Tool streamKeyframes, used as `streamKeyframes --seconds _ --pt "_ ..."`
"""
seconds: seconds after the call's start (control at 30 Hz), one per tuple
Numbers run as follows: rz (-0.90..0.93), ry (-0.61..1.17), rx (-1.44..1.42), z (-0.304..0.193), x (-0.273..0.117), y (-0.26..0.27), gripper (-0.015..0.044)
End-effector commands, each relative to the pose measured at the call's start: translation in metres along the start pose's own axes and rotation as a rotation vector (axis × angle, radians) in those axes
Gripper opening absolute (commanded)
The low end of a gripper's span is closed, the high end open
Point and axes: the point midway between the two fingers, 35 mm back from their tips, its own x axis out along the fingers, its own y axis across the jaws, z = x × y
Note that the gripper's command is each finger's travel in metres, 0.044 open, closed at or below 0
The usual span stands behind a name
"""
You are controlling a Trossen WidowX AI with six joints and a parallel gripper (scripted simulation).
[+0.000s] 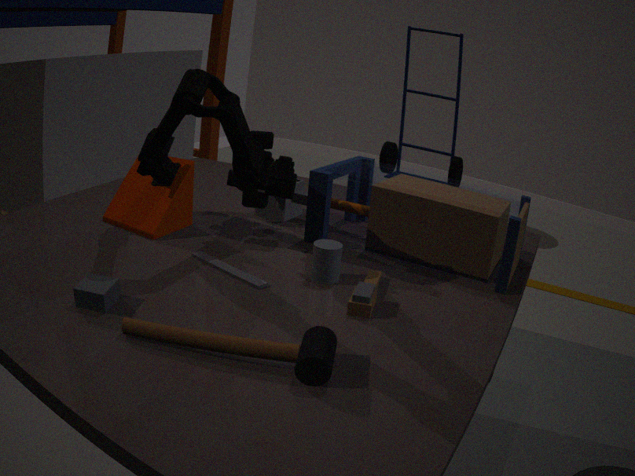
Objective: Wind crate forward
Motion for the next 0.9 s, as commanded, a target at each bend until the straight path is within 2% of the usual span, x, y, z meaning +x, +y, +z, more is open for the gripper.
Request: streamKeyframes --seconds 0.0,0.1,0.13,0.87 --pt "0.003 0.0 0.0 0.0001 -0.0001 0.0005 0.0158" --pt "0.003 0.0 0.0 0.0001 -0.0001 0.0005 0.0236" --pt "0.003 0.0 0.0 0.0001 -0.0001 0.0005 0.024" --pt "0.003 0.0 0.0 0.0001 -0.0001 0.0005 0.024"
